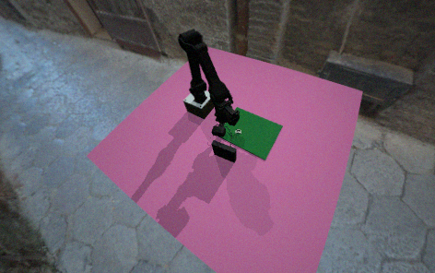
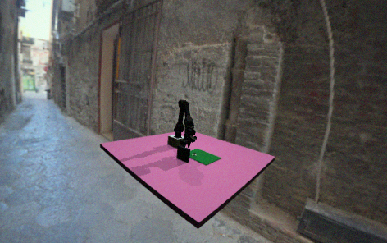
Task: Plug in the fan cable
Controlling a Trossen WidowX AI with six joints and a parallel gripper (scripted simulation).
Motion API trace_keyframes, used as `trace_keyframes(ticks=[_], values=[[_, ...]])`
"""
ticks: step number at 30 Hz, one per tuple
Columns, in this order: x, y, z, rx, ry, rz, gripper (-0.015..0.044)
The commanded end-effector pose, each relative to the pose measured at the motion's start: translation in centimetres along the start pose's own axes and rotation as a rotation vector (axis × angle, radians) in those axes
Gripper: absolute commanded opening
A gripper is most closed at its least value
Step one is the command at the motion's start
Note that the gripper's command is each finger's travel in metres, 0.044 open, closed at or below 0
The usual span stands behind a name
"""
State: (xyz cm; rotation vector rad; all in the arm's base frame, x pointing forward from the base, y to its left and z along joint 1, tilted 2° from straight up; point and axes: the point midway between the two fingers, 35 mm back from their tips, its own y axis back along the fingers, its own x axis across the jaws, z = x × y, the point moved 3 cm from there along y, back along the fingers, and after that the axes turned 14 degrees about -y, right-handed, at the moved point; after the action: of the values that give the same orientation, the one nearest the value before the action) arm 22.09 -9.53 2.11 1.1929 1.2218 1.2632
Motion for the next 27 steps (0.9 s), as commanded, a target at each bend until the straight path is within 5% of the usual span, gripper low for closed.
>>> trace_keyframes(ticks=[1, 25, 27], values=[[0.0, -0.8, -0.1, 0.005, -0.003, -0.003, 0.0440], [0.0, -4.1, -0.2, 0.005, -0.003, -0.002, 0.0440], [0.1, -3.8, -0.2, 0.003, 0.000, 0.001, 0.0387]])
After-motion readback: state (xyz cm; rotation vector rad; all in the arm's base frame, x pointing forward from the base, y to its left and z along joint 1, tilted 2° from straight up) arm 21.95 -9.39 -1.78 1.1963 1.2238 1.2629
